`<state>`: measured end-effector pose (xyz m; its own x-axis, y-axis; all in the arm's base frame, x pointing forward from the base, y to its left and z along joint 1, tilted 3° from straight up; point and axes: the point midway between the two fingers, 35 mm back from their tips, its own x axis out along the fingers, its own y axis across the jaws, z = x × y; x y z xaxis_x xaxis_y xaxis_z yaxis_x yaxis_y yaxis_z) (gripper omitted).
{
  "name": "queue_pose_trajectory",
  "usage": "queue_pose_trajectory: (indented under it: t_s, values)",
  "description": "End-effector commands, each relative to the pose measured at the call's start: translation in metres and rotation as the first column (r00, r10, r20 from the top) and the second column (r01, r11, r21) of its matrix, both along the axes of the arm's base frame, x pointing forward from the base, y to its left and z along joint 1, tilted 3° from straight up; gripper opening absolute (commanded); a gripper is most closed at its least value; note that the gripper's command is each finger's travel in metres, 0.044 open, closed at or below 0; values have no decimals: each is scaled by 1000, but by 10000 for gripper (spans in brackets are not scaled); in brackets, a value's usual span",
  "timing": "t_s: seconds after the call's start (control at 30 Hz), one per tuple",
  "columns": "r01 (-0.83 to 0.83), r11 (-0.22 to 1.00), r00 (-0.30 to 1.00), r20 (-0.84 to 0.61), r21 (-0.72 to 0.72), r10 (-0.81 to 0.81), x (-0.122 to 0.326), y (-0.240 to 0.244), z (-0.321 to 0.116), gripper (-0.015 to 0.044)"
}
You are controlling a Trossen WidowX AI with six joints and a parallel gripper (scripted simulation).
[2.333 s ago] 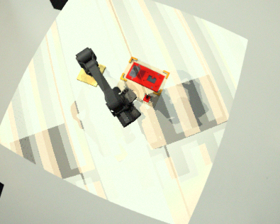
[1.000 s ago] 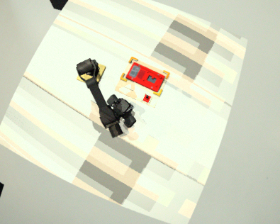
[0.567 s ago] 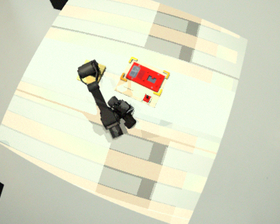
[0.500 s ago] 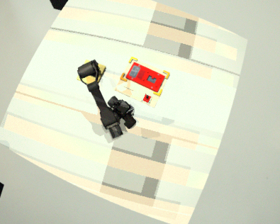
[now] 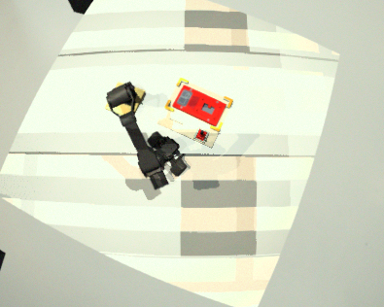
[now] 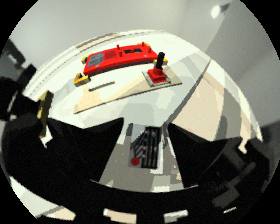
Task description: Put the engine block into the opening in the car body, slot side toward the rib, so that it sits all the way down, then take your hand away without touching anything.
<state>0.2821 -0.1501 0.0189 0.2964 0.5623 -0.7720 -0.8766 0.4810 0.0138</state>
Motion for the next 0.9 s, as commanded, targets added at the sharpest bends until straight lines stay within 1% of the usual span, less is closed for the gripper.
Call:
queue_pose_trajectory:
  t_s: [0.0,0.07,0.27,0.63,0.87]
  values:
    - [0,1000,1000,0,-1,0,0,0,0,394]
    - [0,1000,1000,0,-1,0,0,0,0,440]
    - [-3,1000,1000,0,-4,3,-1,-1,1,440]
    - [-6,1000,1000,0,-9,6,-14,-26,33,440]
    - [2,1000,1000,1,-5,-2,-13,-26,31,440]
